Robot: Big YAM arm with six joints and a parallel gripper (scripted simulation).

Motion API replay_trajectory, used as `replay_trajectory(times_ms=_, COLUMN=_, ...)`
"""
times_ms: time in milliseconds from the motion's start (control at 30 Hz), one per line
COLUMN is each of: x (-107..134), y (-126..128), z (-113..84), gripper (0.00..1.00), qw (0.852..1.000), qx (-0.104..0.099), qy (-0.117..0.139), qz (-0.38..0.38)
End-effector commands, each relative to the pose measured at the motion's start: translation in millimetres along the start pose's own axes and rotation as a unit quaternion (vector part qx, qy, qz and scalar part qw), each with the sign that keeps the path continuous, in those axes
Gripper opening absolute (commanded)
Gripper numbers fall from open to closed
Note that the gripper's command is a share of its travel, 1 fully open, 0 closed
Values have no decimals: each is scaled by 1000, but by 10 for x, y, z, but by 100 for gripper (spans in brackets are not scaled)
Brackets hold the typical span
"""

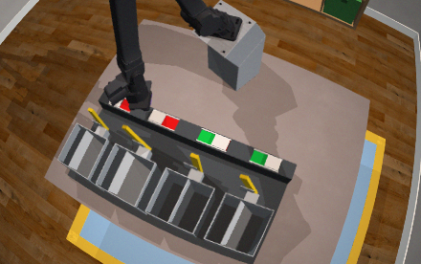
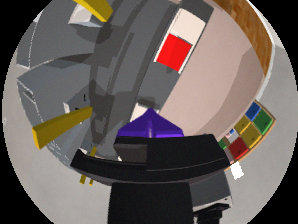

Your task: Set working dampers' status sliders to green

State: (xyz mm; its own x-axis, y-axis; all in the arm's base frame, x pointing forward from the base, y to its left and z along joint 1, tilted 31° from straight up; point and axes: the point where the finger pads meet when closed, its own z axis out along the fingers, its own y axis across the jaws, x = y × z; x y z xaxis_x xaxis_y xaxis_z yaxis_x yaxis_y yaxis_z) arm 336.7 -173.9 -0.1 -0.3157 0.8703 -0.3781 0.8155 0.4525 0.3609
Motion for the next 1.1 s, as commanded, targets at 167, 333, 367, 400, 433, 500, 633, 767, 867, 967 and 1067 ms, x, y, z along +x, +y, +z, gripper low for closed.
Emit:
replay_trajectory(times_ms=167, x=-13, y=-28, z=46, gripper=0, qw=990, qx=3, qy=1, qz=140)
replay_trajectory(times_ms=333, x=-15, y=-29, z=46, gripper=0, qw=982, qx=3, qy=1, qz=190)
replay_trajectory(times_ms=367, x=-15, y=-29, z=46, gripper=0, qw=981, qx=3, qy=1, qz=195)
replay_trajectory(times_ms=400, x=-15, y=-29, z=46, gripper=0, qw=980, qx=3, qy=1, qz=199)
replay_trajectory(times_ms=433, x=-15, y=-29, z=46, gripper=0, qw=979, qx=3, qy=0, qz=201)
replay_trajectory(times_ms=500, x=-15, y=-29, z=46, gripper=0, qw=979, qx=3, qy=0, qz=204)
replay_trajectory(times_ms=633, x=-15, y=-29, z=46, gripper=0, qw=979, qx=3, qy=0, qz=204)
replay_trajectory(times_ms=767, x=-15, y=-29, z=46, gripper=0, qw=979, qx=3, qy=0, qz=204)
replay_trajectory(times_ms=867, x=-15, y=-29, z=46, gripper=0, qw=979, qx=3, qy=0, qz=204)
replay_trajectory(times_ms=967, x=-15, y=-29, z=46, gripper=0, qw=979, qx=3, qy=0, qz=204)
replay_trajectory(times_ms=1067, x=-15, y=-29, z=46, gripper=0, qw=979, qx=3, qy=0, qz=203)
